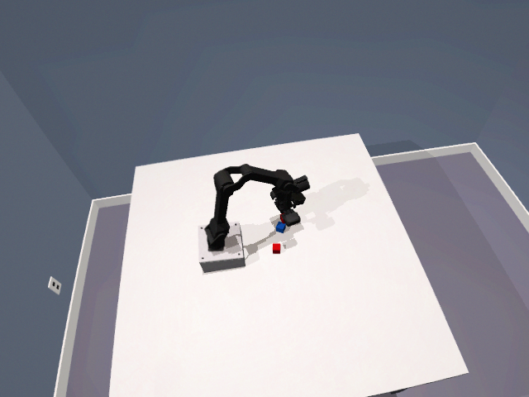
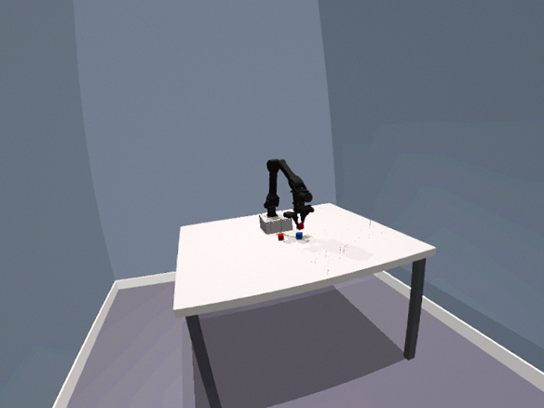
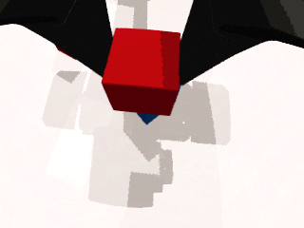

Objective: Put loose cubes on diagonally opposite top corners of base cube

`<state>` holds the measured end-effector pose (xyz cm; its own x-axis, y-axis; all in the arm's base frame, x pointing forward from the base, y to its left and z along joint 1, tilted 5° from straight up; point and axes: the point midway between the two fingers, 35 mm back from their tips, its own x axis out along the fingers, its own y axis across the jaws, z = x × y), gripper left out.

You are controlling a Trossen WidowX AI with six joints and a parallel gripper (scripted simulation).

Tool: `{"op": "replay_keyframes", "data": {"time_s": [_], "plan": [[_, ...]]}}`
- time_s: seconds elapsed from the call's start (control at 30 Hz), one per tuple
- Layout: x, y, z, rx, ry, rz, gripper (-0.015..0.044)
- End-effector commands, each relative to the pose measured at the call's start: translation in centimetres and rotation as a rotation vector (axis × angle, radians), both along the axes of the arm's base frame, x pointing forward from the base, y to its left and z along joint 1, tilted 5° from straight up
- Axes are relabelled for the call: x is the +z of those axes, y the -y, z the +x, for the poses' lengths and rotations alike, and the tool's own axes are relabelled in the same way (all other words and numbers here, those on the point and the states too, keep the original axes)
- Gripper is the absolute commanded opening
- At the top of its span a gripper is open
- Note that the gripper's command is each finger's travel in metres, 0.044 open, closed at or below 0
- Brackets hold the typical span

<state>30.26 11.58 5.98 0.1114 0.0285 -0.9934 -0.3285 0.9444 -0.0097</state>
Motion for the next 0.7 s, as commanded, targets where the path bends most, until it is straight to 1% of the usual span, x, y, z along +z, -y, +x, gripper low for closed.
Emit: {"op": "replay_keyframes", "data": {"time_s": [0.0,0.23,0.53,0.67], "plan": [[-0.2,0.0,-0.1,0.013,-0.002,-0.008,0.0105],[-0.4,0.0,-0.1,0.013,-0.002,-0.008,0.0105],[-2.6,-0.3,0.3,0.015,-0.002,-0.008,0.0105],[-2.8,-0.3,0.3,0.016,-0.002,-0.008,0.0105]]}}
